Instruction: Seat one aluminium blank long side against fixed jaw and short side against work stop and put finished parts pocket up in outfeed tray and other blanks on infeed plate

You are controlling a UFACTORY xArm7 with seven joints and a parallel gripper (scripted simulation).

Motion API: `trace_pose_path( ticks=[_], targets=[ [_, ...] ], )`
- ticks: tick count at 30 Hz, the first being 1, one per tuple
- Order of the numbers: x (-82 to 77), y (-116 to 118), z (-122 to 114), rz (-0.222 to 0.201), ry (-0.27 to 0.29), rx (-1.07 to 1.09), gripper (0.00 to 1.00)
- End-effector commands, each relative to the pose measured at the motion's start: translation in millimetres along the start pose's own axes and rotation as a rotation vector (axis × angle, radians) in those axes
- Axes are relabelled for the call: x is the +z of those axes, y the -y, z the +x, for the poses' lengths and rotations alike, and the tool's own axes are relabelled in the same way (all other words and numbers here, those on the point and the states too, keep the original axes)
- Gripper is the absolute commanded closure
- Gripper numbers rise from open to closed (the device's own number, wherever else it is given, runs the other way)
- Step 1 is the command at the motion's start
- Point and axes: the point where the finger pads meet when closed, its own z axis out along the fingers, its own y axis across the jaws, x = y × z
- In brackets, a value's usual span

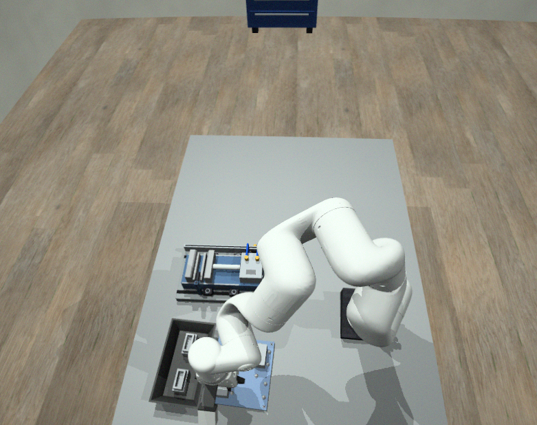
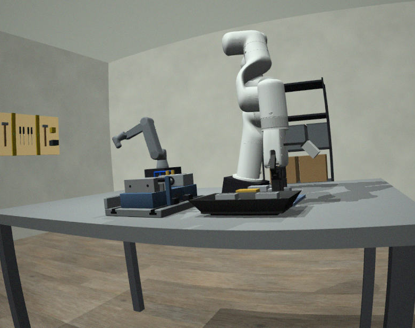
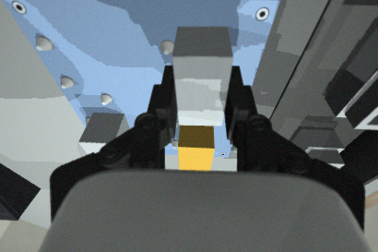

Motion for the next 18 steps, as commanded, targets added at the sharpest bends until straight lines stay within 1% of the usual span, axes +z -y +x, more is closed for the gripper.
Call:
trace_pose_path(
  ticks=[1,3,5,7,18],
  targets=[
    [-5.4,-2.2,0.4,-0.005,-0.001,0.0,1.0],
    [-9.9,-2.2,0.4,-0.006,-0.001,0.0,1.0],
    [-9.9,-2.2,0.4,-0.006,-0.001,0.0,1.0],
    [-16.1,-2.1,0.4,-0.006,-0.001,0.0,1.0],
    [-66.6,-1.9,0.4,-0.006,-0.001,0.0,1.0]
  ],
)
